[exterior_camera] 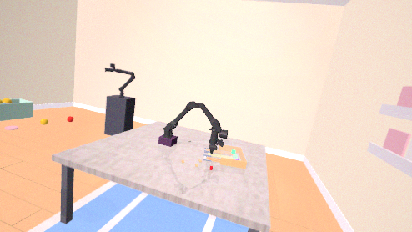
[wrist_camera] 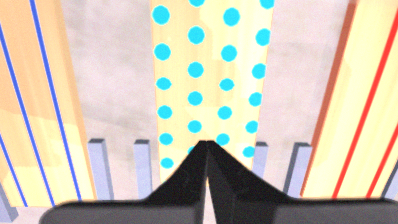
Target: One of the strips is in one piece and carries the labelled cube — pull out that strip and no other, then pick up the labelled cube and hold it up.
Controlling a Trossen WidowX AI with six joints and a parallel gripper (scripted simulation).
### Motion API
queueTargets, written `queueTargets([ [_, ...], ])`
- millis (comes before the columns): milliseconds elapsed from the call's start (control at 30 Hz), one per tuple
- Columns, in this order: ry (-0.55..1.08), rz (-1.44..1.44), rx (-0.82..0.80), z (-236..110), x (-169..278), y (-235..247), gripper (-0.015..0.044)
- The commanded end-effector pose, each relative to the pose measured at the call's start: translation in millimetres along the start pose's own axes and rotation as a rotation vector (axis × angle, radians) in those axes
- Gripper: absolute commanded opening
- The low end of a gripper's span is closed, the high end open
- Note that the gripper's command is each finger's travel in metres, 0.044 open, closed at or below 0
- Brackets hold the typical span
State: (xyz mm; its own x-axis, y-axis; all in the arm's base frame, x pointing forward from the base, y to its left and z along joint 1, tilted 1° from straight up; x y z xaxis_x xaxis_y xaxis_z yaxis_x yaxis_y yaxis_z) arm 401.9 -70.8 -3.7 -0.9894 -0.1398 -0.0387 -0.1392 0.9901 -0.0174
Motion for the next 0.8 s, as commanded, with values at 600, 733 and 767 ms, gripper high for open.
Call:
queueTargets([
  [600, 0.015, 0.000, 0.000, 6, 30, 3, 0.0000],
  [733, 0.015, 0.000, 0.000, 7, 37, 3, 0.0000],
  [767, 0.016, 0.000, 0.000, 7, 38, 3, 0.0000],
])
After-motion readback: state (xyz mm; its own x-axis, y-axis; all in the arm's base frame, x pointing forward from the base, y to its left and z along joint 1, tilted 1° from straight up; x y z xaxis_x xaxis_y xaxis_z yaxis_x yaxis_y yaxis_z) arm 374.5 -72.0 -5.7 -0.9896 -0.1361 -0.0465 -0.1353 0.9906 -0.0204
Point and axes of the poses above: the point midway between the two fingers, 35 mm back from their tips, its own z axis out along the fingers, its own y axis across the jaws, x = y × z, the point moved 1 cm from there along -z, back along the fingers, and after that the axes turned 4 degrees about -z, right-handed, at the moved point
